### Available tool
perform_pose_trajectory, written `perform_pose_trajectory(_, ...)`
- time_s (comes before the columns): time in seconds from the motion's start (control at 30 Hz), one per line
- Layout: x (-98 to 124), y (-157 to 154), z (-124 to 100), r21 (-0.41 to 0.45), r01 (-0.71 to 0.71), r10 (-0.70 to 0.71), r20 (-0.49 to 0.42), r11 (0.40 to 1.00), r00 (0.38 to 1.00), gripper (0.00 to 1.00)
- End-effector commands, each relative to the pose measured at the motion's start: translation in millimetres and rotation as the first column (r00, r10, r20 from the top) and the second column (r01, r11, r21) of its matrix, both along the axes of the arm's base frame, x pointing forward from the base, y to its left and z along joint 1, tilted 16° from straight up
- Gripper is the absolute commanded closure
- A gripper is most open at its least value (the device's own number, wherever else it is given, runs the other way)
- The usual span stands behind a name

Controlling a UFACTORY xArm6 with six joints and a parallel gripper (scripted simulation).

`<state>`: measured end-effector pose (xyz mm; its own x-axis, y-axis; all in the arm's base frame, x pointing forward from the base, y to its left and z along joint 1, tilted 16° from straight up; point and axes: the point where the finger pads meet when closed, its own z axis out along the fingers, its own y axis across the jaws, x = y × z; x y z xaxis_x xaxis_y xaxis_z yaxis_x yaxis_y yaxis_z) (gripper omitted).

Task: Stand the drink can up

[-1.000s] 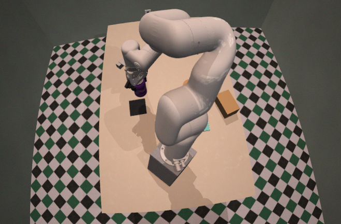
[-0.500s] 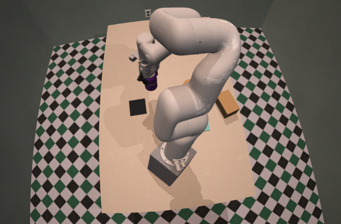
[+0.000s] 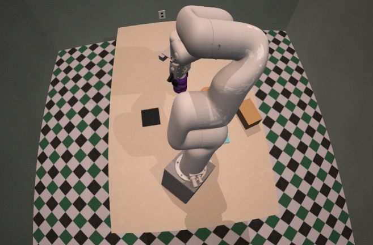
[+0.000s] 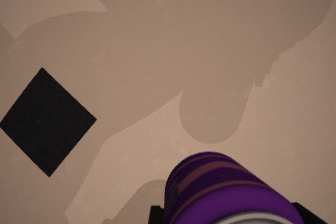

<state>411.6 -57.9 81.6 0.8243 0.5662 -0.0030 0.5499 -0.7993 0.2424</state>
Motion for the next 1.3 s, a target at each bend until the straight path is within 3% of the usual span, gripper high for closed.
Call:
perform_pose_trajectory(0.0,2.1,-18.9,6.3,0.002,0.000,0.000,0.005,1.000,1.000,1.00)
perform_pose_trajectory(0.37,-3.0,-77.8,21.2,-0.005,-0.002,0.002,0.013,1.000,1.000,1.00)
perform_pose_trajectory(0.73,-10.6,-114.1,30.6,-0.012,-0.003,0.003,0.018,1.000,1.000,1.00)
perform_pose_trajectory(1.27,-19.4,-143.8,38.5,-0.021,-0.004,0.004,0.022,1.000,1.000,1.00)
